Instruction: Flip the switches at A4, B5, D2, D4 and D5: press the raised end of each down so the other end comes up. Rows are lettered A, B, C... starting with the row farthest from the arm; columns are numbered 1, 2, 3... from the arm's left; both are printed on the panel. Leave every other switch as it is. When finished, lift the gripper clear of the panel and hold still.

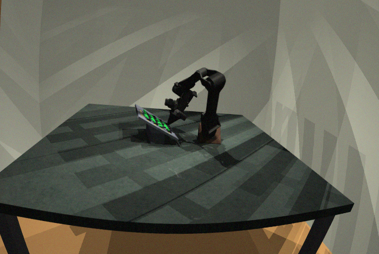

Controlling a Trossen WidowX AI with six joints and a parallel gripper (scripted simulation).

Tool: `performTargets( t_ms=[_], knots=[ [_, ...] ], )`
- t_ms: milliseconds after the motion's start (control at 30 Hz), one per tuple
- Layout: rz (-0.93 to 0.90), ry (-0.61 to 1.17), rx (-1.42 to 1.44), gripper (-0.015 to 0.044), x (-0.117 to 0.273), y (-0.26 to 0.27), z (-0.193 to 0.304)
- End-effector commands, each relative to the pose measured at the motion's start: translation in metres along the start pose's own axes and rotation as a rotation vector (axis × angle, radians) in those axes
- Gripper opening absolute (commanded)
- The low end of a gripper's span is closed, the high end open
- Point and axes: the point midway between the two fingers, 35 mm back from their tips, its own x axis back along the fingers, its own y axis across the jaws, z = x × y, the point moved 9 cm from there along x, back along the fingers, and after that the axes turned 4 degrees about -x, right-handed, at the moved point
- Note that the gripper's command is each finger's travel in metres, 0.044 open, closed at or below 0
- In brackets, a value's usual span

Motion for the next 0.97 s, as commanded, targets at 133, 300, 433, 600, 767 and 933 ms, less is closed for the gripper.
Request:
performTargets(
  t_ms=[133,300,433,600,767,933],
  knots=[
    [0.007,0.020,0.003,0.0000,0.061,0.000,-0.004],
    [0.008,0.021,0.003,0.0000,0.062,0.001,-0.007],
    [0.009,0.020,0.002,0.0000,0.066,0.031,-0.061],
    [0.005,0.019,0.003,0.0000,0.066,0.040,-0.071],
    [0.005,0.019,0.003,0.0000,0.066,0.040,-0.071],
    [0.005,0.019,0.003,0.0000,0.066,0.040,-0.071]
  ],
)
